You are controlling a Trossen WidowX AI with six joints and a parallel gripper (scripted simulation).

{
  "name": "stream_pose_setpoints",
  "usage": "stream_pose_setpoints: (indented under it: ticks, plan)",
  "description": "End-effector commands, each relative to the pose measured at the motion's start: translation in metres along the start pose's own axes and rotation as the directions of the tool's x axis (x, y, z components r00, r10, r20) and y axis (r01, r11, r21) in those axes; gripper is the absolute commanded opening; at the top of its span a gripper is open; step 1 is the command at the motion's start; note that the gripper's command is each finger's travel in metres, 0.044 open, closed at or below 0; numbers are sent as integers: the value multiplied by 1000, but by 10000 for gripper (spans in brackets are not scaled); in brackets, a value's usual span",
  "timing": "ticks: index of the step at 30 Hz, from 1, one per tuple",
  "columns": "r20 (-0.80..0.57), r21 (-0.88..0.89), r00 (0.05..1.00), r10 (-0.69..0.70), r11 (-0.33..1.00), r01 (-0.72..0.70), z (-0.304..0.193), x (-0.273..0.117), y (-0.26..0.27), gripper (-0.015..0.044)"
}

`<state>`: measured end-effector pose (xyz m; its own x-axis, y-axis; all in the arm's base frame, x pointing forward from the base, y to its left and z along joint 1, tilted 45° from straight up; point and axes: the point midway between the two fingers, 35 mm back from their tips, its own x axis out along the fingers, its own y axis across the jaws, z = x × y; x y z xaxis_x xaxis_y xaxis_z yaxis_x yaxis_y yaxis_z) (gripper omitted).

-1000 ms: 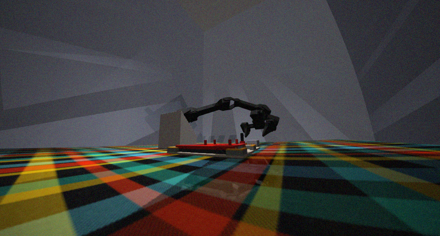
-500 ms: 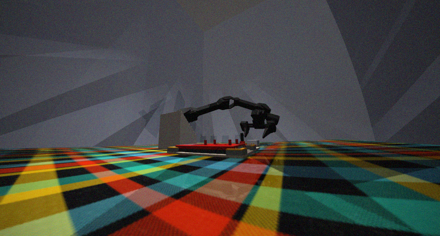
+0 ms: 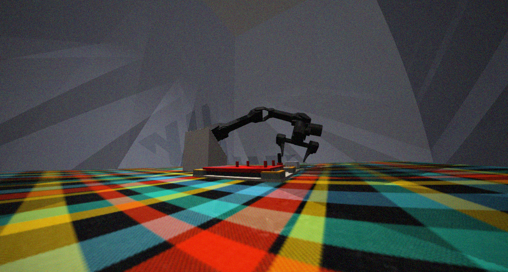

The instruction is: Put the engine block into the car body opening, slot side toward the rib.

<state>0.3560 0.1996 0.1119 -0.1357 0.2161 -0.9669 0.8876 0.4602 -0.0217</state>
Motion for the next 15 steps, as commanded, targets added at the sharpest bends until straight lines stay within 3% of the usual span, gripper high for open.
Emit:
stream_pose_setpoints:
  ticks: [1,15]
  plan:
    - [-52,-96,998,26,995,-31,2,0,0,440]
    - [-235,-443,963,130,868,-225,10,-2,-4,440]
